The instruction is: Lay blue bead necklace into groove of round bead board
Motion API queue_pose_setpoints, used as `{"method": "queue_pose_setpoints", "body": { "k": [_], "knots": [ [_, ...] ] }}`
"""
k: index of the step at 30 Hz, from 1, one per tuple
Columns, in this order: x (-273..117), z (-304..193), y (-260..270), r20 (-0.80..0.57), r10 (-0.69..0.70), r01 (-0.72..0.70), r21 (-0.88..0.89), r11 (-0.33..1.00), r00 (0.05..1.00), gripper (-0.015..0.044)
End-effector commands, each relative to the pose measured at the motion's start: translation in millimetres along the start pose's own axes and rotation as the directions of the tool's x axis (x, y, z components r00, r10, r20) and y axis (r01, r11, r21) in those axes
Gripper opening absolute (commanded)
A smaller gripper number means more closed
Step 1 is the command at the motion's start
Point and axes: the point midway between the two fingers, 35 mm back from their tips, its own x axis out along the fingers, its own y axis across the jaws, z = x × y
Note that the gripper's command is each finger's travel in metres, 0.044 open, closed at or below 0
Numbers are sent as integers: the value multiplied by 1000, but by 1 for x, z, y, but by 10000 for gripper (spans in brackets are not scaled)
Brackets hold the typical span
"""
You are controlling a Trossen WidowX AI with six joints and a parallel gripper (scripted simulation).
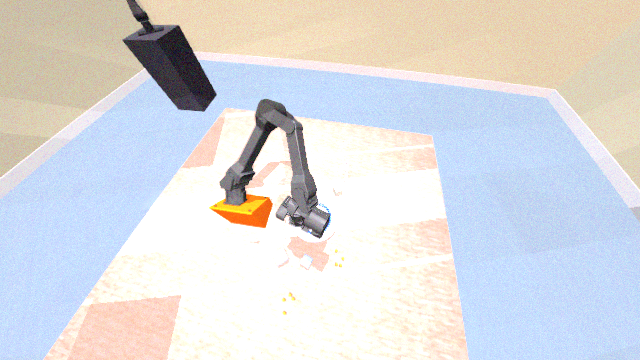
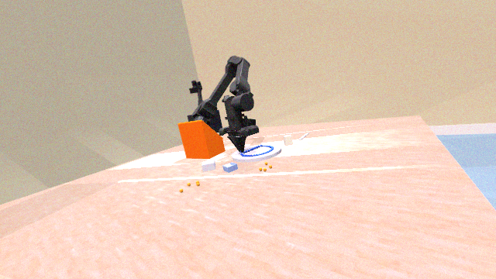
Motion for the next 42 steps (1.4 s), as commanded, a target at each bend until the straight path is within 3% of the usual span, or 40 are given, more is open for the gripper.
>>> {"method": "queue_pose_setpoints", "body": {
  "k": [1,15,32,42],
  "knots": [
    [0,-4,5,-3,3,-3,0,1000,1000,0],
    [8,-4,6,-2,3,-3,0,1000,1000,0],
    [4,-3,5,-2,3,-3,-2,1000,1000,440],
    [0,-3,5,-3,3,-3,0,1000,1000,440]
  ]
}}
